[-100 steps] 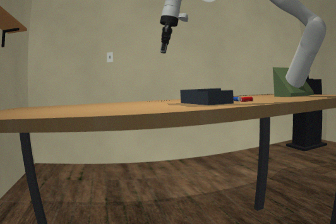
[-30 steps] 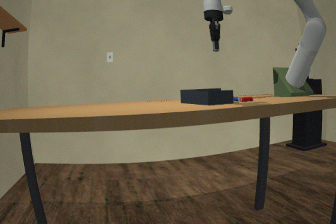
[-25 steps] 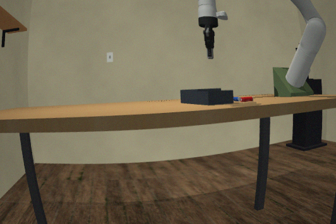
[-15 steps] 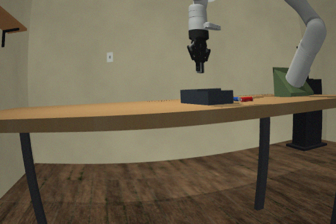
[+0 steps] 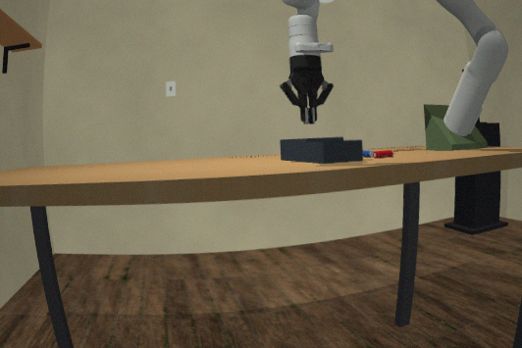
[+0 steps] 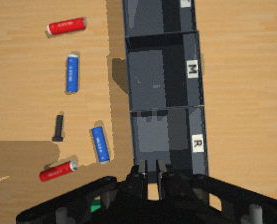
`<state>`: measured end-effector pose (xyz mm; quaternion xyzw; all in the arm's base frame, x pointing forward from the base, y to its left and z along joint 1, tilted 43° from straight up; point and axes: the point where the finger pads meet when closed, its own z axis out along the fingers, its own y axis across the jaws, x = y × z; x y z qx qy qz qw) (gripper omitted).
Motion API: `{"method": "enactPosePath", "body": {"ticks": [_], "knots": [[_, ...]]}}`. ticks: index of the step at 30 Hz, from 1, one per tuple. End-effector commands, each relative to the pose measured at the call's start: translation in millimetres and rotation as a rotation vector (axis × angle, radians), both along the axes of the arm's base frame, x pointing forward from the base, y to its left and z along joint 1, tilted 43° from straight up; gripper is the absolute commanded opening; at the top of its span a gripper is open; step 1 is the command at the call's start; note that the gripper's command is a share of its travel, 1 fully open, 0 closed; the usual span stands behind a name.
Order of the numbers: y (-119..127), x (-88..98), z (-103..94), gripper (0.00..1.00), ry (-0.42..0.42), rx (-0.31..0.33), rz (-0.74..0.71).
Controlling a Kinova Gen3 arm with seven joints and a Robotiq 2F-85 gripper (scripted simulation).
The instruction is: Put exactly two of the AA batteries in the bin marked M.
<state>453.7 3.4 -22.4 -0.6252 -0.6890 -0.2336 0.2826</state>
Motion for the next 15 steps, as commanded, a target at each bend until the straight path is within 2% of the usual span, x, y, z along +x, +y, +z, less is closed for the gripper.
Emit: {"method": "enactPosePath", "body": {"ticks": [1, 10, 12, 15], "knots": [[3.3, 0.0, -0.1, 0.09, 0.078, -0.017, -0.068], [3.3, 0.0, -0.1, 0.09, 0.381, -0.063, -0.398], [3.3, 0.0, -0.1, 0.09, 0.381, -0.063, -0.398], [3.3, 0.0, -0.1, 0.09, 0.481, -0.079, -0.508]]}}
